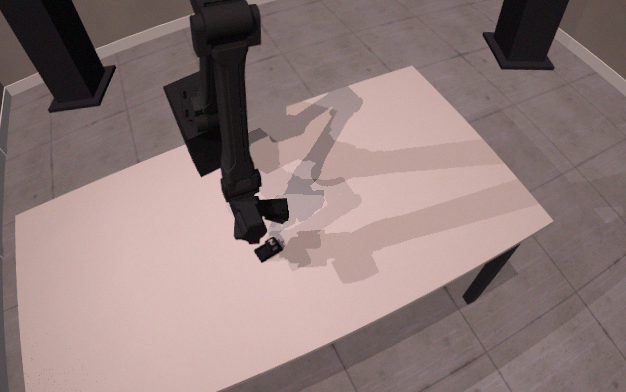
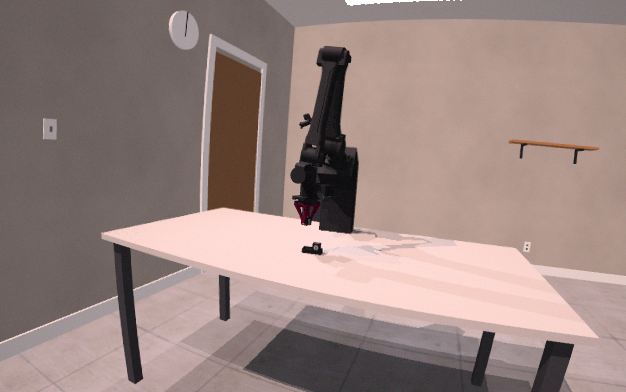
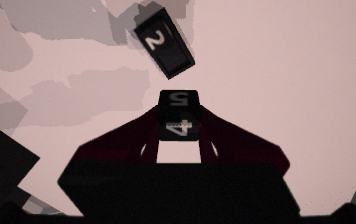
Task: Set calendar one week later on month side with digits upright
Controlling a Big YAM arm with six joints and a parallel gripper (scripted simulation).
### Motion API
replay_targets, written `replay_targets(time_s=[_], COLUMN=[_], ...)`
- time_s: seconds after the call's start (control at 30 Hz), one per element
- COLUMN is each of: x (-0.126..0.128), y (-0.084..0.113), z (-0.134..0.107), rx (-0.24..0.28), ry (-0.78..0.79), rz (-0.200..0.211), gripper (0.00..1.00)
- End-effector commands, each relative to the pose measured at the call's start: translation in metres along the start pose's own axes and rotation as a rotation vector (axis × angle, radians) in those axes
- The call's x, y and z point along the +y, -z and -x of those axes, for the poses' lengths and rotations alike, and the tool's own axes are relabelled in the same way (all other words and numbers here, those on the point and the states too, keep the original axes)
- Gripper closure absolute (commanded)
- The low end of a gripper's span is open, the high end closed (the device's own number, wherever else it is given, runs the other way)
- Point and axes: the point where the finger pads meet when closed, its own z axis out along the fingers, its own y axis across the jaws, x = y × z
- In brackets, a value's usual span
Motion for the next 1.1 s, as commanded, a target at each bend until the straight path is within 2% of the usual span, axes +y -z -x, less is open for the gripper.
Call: replay_targets(time_s=[0.0, 0.23, 0.33, 0.37, 0.83, 0.9, 1.07], x=[-0.011, -0.013, -0.014, -0.018, -0.024, -0.024, -0.026], y=[-0.001, -0.002, -0.002, -0.002, -0.004, -0.004, -0.004], z=[-0.005, -0.011, -0.011, -0.013, -0.024, -0.024, -0.030], rx=[0.006, 0.005, 0.004, 0.000, -0.001, -0.001, -0.002], ry=[-0.172, -0.401, -0.422, -0.507, -0.928, -0.928, -1.122], rz=[-0.021, -0.021, -0.022, -0.027, -0.026, -0.026, -0.026], gripper=[0.75, 0.75, 0.75, 0.75, 0.75, 0.75, 0.75])
